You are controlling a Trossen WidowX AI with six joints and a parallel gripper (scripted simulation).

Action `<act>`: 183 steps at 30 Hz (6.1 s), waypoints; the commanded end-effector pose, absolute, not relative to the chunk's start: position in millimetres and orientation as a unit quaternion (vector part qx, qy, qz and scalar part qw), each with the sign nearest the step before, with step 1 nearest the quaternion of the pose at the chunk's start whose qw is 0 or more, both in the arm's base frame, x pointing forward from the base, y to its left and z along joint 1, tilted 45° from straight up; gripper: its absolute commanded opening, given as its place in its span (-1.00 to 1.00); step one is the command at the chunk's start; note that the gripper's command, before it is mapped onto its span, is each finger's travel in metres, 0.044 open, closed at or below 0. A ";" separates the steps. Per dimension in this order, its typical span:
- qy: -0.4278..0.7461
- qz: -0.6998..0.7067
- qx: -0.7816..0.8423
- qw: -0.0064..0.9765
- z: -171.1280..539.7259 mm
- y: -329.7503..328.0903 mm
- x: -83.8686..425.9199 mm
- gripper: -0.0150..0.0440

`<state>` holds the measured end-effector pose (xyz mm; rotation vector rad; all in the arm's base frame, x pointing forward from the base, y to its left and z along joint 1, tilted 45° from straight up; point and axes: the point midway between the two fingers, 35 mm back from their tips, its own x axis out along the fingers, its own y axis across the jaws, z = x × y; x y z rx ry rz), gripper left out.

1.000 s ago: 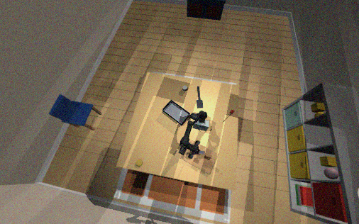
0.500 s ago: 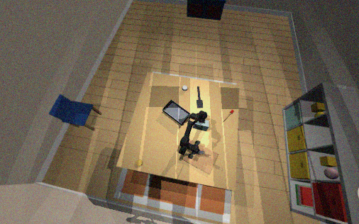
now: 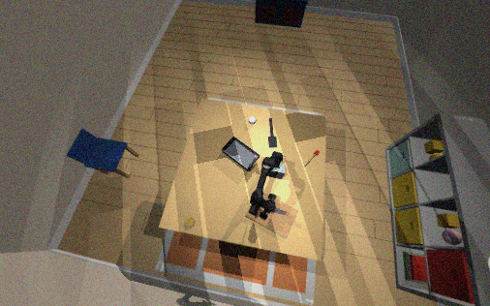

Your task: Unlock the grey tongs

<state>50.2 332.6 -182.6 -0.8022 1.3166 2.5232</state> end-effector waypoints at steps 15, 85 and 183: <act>0.451 0.713 -0.534 -0.048 -195.1 331.3 33.0 -1.00; 0.419 0.642 -0.637 -0.083 -254.3 285.6 16.3 -1.00; 0.422 0.639 -0.636 -0.094 -59.5 273.5 -21.9 1.00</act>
